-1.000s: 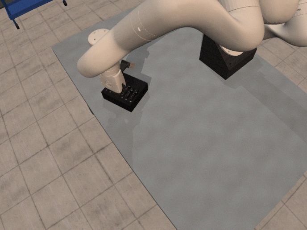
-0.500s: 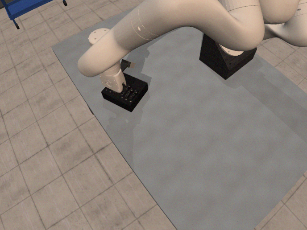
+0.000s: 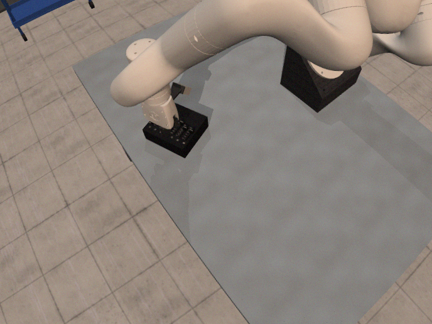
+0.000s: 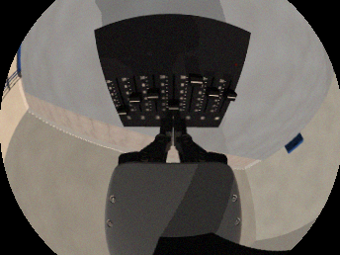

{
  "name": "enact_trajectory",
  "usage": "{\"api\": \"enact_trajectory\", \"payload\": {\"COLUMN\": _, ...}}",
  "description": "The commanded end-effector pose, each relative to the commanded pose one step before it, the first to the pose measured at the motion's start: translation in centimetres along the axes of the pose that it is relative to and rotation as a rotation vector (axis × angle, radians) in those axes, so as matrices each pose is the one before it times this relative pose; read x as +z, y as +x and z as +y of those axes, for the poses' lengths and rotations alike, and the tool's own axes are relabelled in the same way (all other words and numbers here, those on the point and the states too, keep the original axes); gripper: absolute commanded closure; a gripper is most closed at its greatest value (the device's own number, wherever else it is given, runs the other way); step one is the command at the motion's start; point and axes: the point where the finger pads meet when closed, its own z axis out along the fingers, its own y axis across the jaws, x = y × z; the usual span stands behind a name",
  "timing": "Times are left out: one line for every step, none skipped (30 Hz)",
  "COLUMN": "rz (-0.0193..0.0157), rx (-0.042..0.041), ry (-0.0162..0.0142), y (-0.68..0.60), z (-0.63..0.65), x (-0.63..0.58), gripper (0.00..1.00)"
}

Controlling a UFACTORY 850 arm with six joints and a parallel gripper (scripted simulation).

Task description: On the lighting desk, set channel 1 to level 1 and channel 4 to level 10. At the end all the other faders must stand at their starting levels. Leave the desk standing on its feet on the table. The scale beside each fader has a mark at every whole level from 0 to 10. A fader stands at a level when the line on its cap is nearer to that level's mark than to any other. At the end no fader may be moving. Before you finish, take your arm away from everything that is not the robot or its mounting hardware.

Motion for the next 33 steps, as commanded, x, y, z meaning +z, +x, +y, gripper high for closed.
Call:
{"api": "enact_trajectory", "payload": {"rz": -0.00141, "rx": -0.0005, "ry": 0.0013, "y": 0.051, "z": -0.049, "x": -0.103, "gripper": 1.0}}
{"api": "enact_trajectory", "payload": {"rz": 0.0, "rx": 0.0, "ry": 0.0, "y": 0.0, "z": 0.0, "x": 0.0, "gripper": 1.0}}
{"api": "enact_trajectory", "payload": {"rz": 0.0, "rx": 0.0, "ry": 0.0, "y": 0.052, "z": 0.0, "x": 0.0, "gripper": 1.0}}
{"api": "enact_trajectory", "payload": {"rz": 0.0, "rx": 0.0, "ry": 0.0, "y": 0.053, "z": 0.0, "x": 0.0, "gripper": 1.0}}
{"api": "enact_trajectory", "payload": {"rz": 0.0, "rx": 0.0, "ry": 0.0, "y": 0.054, "z": 0.0, "x": 0.0, "gripper": 1.0}}
{"api": "enact_trajectory", "payload": {"rz": 0.0, "rx": 0.0, "ry": 0.0, "y": 0.055, "z": 0.0, "x": 0.0, "gripper": 1.0}}
{"api": "enact_trajectory", "payload": {"rz": 0.0, "rx": 0.0, "ry": 0.0, "y": 0.056, "z": 0.0, "x": 0.0, "gripper": 1.0}}
{"api": "enact_trajectory", "payload": {"rz": 0.0, "rx": 0.0, "ry": 0.0, "y": 0.057, "z": 0.0, "x": 0.0, "gripper": 1.0}}
{"api": "enact_trajectory", "payload": {"rz": 0.0, "rx": 0.0, "ry": 0.0, "y": 0.057, "z": 0.0, "x": 0.0, "gripper": 1.0}}
{"api": "enact_trajectory", "payload": {"rz": 0.0, "rx": 0.0, "ry": 0.0, "y": 0.059, "z": 0.0, "x": 0.0, "gripper": 1.0}}
{"api": "enact_trajectory", "payload": {"rz": 0.0, "rx": 0.0, "ry": 0.0, "y": 0.059, "z": 0.0, "x": 0.0, "gripper": 1.0}}
{"api": "enact_trajectory", "payload": {"rz": 0.0, "rx": 0.0, "ry": 0.0, "y": 0.06, "z": 0.0, "x": 0.0, "gripper": 1.0}}
{"api": "enact_trajectory", "payload": {"rz": 0.0, "rx": 0.0, "ry": 0.0, "y": 0.06, "z": 0.0, "x": 0.0, "gripper": 1.0}}
{"api": "enact_trajectory", "payload": {"rz": 0.0, "rx": 0.0, "ry": 0.0, "y": 0.061, "z": 0.0, "x": 0.0, "gripper": 1.0}}
{"api": "enact_trajectory", "payload": {"rz": 0.0, "rx": 0.0, "ry": 0.0, "y": 0.061, "z": 0.0, "x": 0.0, "gripper": 1.0}}
{"api": "enact_trajectory", "payload": {"rz": 0.0, "rx": 0.0, "ry": 0.0, "y": 0.061, "z": 0.0, "x": 0.0, "gripper": 1.0}}
{"api": "enact_trajectory", "payload": {"rz": 0.0, "rx": 0.0, "ry": 0.0, "y": 0.062, "z": 0.0, "x": 0.0, "gripper": 1.0}}
{"api": "enact_trajectory", "payload": {"rz": 0.0, "rx": 0.0, "ry": 0.0, "y": 0.0, "z": 0.0, "x": 0.0, "gripper": 1.0}}
{"api": "enact_trajectory", "payload": {"rz": 0.0, "rx": 0.0, "ry": 0.0, "y": 0.0, "z": 0.0, "x": 0.0, "gripper": 1.0}}
{"api": "enact_trajectory", "payload": {"rz": 0.0, "rx": 0.0, "ry": 0.0, "y": 0.063, "z": 0.0, "x": 0.0, "gripper": 1.0}}
{"api": "enact_trajectory", "payload": {"rz": 0.0, "rx": 0.0, "ry": 0.0, "y": 0.063, "z": 0.0, "x": 0.0, "gripper": 1.0}}
{"api": "enact_trajectory", "payload": {"rz": 0.0, "rx": 0.0, "ry": 0.0, "y": 0.063, "z": 0.0, "x": 0.0, "gripper": 1.0}}
{"api": "enact_trajectory", "payload": {"rz": 0.0, "rx": 0.0, "ry": 0.0, "y": 0.063, "z": 0.0, "x": 0.0, "gripper": 1.0}}
{"api": "enact_trajectory", "payload": {"rz": 0.0, "rx": 0.0, "ry": 0.0, "y": 0.063, "z": 0.0, "x": 0.0, "gripper": 1.0}}
{"api": "enact_trajectory", "payload": {"rz": 0.0, "rx": 0.0, "ry": 0.0, "y": 0.062, "z": 0.0, "x": 0.0, "gripper": 1.0}}
{"api": "enact_trajectory", "payload": {"rz": 0.0, "rx": 0.0, "ry": 0.0, "y": 0.062, "z": 0.0, "x": 0.0, "gripper": 1.0}}
{"api": "enact_trajectory", "payload": {"rz": 0.0, "rx": 0.0, "ry": 0.0, "y": 0.063, "z": 0.0, "x": 0.0, "gripper": 1.0}}
{"api": "enact_trajectory", "payload": {"rz": 0.0, "rx": 0.0, "ry": 0.0, "y": 0.062, "z": 0.0, "x": 0.0, "gripper": 1.0}}
{"api": "enact_trajectory", "payload": {"rz": 0.0, "rx": 0.0, "ry": 0.0, "y": 0.062, "z": 0.0, "x": 0.0, "gripper": 1.0}}
{"api": "enact_trajectory", "payload": {"rz": 0.0, "rx": 0.0, "ry": 0.0, "y": 0.061, "z": 0.0, "x": 0.0, "gripper": 1.0}}
{"api": "enact_trajectory", "payload": {"rz": 0.0, "rx": 0.0, "ry": 0.0, "y": 0.061, "z": 0.0, "x": 0.0, "gripper": 1.0}}
{"api": "enact_trajectory", "payload": {"rz": 0.0, "rx": 0.0, "ry": 0.0, "y": 0.06, "z": 0.0, "x": 0.0, "gripper": 1.0}}
{"api": "enact_trajectory", "payload": {"rz": 0.0, "rx": 0.0, "ry": 0.0, "y": 0.06, "z": 0.0, "x": 0.0, "gripper": 1.0}}
